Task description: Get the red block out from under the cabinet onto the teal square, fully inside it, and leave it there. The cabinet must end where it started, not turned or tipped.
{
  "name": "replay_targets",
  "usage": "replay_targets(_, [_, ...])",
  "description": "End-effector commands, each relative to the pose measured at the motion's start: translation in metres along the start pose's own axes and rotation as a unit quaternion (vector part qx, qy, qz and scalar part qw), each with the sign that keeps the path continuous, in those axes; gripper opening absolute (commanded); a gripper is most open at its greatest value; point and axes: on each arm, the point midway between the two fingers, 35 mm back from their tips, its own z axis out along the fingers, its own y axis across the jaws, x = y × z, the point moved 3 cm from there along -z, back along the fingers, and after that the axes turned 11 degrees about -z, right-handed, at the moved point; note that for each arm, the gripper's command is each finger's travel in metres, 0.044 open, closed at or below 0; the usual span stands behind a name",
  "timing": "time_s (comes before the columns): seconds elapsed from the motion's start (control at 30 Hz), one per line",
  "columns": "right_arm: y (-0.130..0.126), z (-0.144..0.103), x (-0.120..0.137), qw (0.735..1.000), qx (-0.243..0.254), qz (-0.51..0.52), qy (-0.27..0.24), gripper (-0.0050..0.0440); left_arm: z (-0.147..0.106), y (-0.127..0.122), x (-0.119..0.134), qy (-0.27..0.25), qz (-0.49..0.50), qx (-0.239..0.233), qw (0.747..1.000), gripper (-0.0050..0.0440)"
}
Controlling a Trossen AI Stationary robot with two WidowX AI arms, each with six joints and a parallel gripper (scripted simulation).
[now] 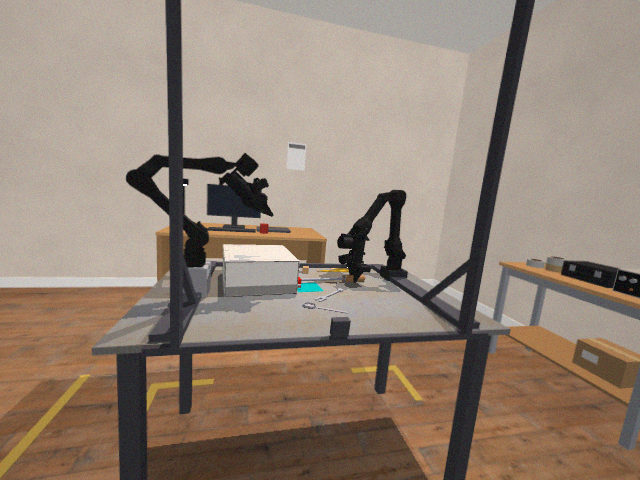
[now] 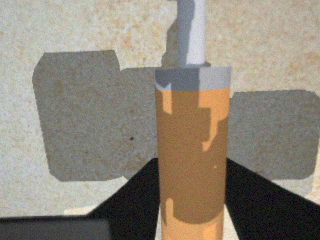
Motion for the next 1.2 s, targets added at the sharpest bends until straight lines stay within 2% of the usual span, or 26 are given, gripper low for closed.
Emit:
replay_targets(0.0, [0.006, 0.003, 0.026, 1.0, -0.004, -0.001, 0.022, 0.0116, -0.003, 0.0, -0.003, -0.007, 0.0, 0.001, 1.0, 0.044])
replay_targets(0.47, [0.009, -0.001, 0.038, 1.0, -0.004, -0.001, 0.029, 0.0116, -0.003, 0.0, -0.003, -0.007, 0.0, 0.001, 1.0, 0.044])
replay_targets(0.73, [0.009, -0.01, 0.031, 1.0, -0.004, -0.001, 0.017, 0.0116, -0.003, 0.0, -0.003, -0.007, 0.0, 0.001, 1.0, 0.044])
replay_targets(1.17, [0.009, -0.007, 0.033, 1.0, -0.004, -0.001, 0.025, 0.0116, -0.003, 0.0, -0.003, -0.007, 0.0, 0.001, 1.0, 0.044])
